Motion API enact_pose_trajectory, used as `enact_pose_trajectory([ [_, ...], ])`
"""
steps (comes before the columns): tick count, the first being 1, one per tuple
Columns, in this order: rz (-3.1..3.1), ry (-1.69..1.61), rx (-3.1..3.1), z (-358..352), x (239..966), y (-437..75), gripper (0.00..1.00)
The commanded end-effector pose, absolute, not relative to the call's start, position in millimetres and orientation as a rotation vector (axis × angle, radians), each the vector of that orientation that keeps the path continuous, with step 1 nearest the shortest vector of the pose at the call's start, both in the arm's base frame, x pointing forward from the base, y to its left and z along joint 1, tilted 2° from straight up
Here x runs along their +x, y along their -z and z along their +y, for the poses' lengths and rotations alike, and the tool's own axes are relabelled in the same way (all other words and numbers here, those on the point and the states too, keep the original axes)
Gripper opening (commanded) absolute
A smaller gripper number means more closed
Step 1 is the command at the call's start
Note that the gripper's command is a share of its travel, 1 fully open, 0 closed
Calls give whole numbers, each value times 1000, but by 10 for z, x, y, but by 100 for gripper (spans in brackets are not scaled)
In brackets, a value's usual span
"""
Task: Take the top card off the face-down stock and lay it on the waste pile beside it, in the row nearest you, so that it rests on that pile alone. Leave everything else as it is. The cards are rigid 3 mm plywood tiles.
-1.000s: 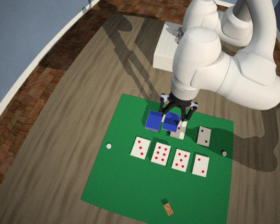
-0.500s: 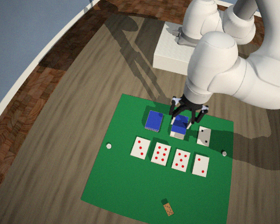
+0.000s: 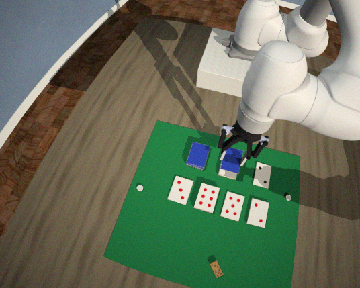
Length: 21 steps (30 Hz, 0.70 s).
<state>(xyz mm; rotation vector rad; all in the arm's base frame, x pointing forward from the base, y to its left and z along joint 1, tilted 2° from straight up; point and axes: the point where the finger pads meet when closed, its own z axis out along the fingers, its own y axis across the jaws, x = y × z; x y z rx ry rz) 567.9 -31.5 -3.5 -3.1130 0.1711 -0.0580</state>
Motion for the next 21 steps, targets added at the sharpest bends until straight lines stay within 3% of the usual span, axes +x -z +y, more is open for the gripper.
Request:
enact_pose_trajectory([
  [1,173,56,-3114,-297,5671,25,43],
  [21,173,56,-3114,-279,5681,194,43],
])
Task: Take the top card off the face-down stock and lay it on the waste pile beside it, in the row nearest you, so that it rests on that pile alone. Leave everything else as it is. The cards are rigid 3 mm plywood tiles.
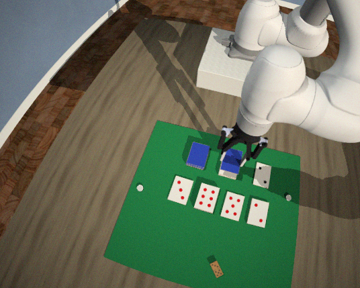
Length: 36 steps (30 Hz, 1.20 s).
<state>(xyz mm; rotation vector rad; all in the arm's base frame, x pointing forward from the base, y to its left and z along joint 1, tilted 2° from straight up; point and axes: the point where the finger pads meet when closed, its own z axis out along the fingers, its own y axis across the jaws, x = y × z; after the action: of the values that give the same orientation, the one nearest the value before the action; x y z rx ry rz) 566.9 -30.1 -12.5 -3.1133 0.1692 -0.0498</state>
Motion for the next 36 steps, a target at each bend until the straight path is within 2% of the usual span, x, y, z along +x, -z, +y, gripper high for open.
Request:
enact_pose_trajectory([
  [1,173,56,-3114,-279,5681,194,43],
  [15,173,56,-3114,-259,5691,378,43],
  [36,173,56,-3114,-258,5692,395,43],
])
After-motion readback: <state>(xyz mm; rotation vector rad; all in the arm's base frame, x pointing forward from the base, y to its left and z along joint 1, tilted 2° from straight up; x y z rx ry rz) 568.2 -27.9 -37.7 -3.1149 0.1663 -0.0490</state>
